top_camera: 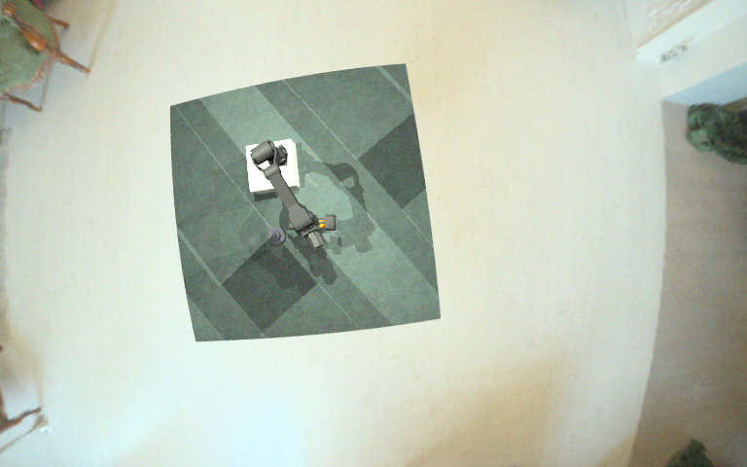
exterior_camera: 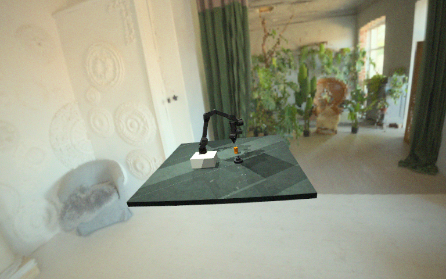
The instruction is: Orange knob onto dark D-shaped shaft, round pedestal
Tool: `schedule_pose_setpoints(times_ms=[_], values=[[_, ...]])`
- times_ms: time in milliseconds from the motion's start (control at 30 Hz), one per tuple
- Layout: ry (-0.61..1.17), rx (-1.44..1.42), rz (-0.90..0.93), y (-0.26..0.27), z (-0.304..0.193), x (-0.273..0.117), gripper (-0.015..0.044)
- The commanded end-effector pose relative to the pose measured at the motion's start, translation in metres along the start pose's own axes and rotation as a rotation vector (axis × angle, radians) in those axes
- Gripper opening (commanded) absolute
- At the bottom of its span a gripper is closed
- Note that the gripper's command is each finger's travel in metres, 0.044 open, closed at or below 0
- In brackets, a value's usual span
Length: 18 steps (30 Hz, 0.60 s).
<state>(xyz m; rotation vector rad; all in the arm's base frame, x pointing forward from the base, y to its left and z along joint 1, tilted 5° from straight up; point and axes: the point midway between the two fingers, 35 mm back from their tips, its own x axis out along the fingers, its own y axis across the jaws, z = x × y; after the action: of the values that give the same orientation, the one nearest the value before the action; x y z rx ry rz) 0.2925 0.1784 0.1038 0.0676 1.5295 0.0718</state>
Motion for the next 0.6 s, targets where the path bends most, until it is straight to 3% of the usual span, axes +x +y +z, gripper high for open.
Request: schedule_pose_setpoints(times_ms=[0, 567], values=[[0.001, -0.055, 0.007, 0.002, 0.001, 0.0, 0.044], [0.001, -0.055, 0.007, 0.002, 0.0, 0.048, 0.044]])
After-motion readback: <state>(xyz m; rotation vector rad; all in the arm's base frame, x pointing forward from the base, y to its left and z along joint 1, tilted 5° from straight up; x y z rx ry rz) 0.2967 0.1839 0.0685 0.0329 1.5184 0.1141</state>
